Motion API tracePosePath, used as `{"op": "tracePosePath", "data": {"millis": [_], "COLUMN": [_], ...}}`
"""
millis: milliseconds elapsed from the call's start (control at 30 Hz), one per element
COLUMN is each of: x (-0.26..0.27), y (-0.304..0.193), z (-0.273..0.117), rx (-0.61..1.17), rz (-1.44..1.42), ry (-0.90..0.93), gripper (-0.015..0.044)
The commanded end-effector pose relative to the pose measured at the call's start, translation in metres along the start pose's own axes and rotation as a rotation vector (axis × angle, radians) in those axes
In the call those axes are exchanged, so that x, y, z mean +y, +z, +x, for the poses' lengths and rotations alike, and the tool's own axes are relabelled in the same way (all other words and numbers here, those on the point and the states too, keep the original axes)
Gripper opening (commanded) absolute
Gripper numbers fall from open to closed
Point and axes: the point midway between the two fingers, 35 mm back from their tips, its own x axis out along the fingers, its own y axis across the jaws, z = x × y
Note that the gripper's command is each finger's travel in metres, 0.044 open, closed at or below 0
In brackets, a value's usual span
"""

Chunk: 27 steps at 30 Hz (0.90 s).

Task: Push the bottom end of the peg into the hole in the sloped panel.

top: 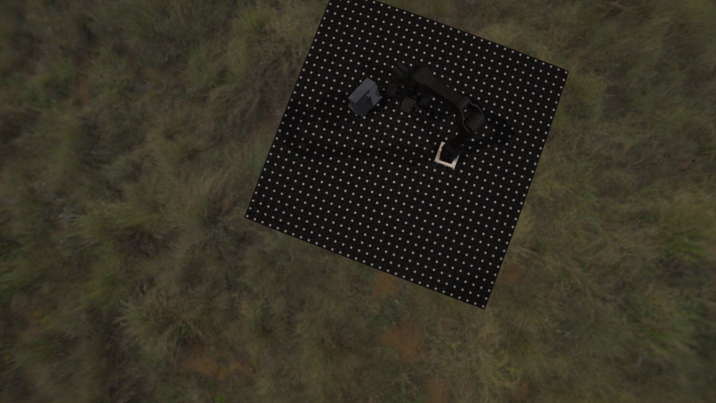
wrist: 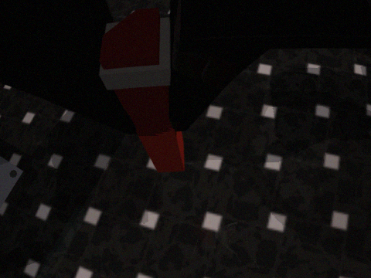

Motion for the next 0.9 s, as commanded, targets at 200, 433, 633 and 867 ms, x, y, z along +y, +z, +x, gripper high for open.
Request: {"op": "tracePosePath", "data": {"millis": [200, 433, 633, 867], "x": [-0.004, -0.007, -0.009, -0.012], "y": [0.003, 0.005, 0.007, 0.010], "z": [0.002, 0.003, 0.005, 0.006], "rx": [0.036, 0.056, 0.072, 0.088], "rz": [0.080, 0.136, 0.185, 0.242], "ry": [-0.035, -0.062, -0.087, -0.117], "gripper": [0.0000, 0.0000, 0.0000, 0.0000]}}
